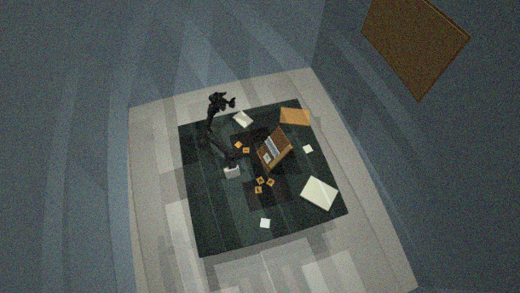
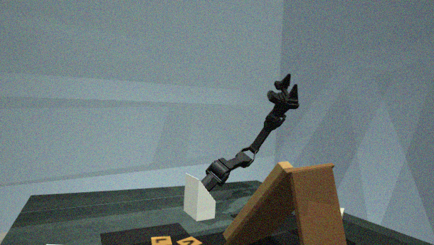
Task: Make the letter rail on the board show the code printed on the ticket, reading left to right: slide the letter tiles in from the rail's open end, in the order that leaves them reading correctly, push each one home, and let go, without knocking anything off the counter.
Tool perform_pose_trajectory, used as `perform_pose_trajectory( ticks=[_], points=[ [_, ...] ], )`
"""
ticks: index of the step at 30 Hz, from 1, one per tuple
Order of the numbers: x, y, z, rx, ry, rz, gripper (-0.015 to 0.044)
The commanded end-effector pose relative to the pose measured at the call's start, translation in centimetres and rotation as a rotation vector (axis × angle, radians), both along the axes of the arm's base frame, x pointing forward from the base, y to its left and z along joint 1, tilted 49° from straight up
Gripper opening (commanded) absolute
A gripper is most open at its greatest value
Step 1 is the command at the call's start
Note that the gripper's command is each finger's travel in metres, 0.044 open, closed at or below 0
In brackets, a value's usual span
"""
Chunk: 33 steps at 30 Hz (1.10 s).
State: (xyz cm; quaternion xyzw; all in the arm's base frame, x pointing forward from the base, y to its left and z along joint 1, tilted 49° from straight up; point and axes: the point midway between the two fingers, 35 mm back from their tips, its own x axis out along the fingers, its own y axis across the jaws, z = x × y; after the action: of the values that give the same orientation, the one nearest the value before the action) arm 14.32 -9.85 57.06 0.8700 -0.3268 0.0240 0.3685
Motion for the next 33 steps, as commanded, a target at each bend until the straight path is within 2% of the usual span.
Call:
perform_pose_trajectory(
  ticks=[1,2,9,18,26,33],
  points=[
    [0.3,-0.1,-0.1,-0.006,0.009,0.002,0.0426],
    [1.0,-0.3,-0.5,-0.023,0.034,0.007,0.0440],
    [9.8,-3.1,-6.9,-0.249,0.326,0.103,0.0440],
    [18.3,-5.4,-19.9,-0.570,0.649,0.306,0.0440],
    [21.4,-4.1,-33.3,-0.913,0.782,0.565,0.0440],
    [19.6,-0.2,-44.4,-1.222,0.739,0.797,0.0440]
  ],
)
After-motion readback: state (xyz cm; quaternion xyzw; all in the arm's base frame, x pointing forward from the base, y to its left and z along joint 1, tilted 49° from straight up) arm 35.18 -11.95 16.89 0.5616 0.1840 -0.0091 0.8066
